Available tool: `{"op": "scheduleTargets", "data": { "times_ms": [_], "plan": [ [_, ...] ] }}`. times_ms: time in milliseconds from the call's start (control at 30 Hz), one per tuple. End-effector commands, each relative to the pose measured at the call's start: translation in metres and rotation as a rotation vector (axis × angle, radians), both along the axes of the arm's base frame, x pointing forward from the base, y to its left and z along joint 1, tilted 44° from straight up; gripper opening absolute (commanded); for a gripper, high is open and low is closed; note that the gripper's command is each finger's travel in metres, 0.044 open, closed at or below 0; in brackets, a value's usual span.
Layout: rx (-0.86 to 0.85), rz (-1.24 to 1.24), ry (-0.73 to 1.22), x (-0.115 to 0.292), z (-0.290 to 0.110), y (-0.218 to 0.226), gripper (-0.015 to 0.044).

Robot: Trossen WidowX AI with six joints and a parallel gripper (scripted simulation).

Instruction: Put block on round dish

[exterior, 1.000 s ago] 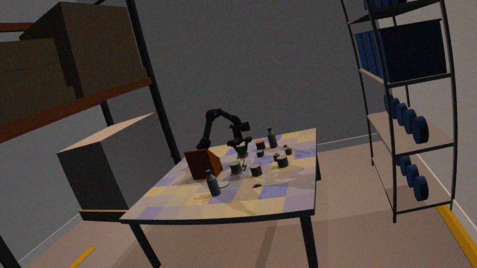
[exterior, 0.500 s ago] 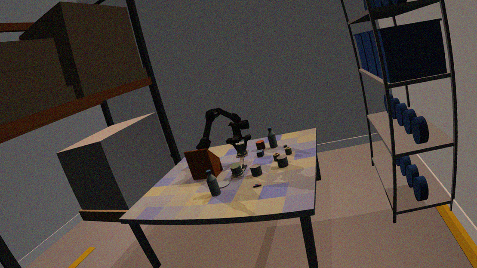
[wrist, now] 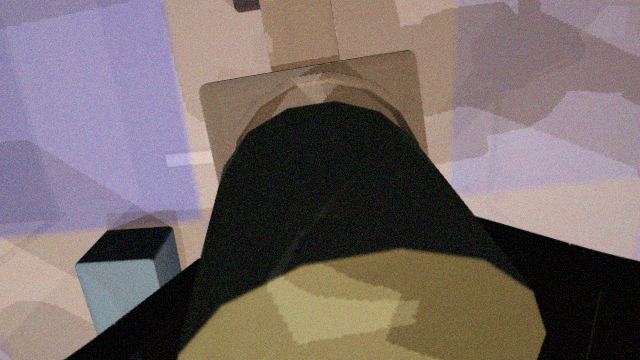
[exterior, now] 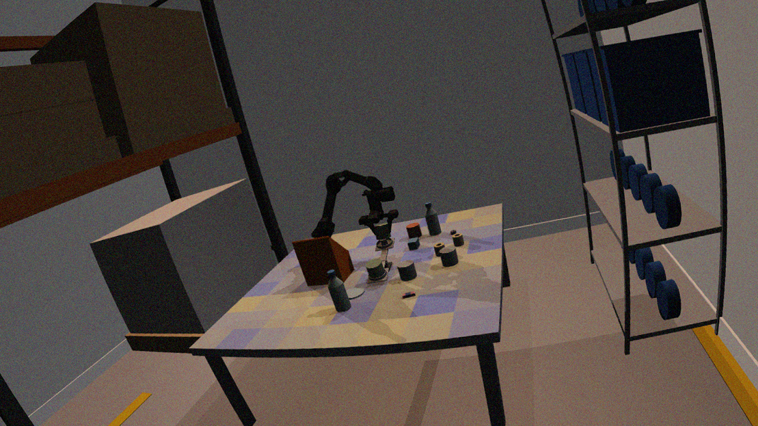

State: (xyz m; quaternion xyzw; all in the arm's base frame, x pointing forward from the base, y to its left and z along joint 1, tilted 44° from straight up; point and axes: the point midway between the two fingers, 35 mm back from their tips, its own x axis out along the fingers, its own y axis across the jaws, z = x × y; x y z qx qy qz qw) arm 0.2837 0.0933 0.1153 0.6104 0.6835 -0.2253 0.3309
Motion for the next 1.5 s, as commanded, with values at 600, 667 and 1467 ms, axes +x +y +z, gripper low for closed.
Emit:
{"op": "scheduleTargets", "data": {
  "times_ms": [600, 667, 1467],
  "plan": [
    [0.006, -0.001, -0.012, 0.0, 0.023, -0.02, 0.0],
    [0.006, -0.001, -0.012, 0.0, 0.025, -0.022, 0.0],
    [0.015, 0.0, 0.002, -0.005, 0.036, -0.031, 0.0]
  ]
}}
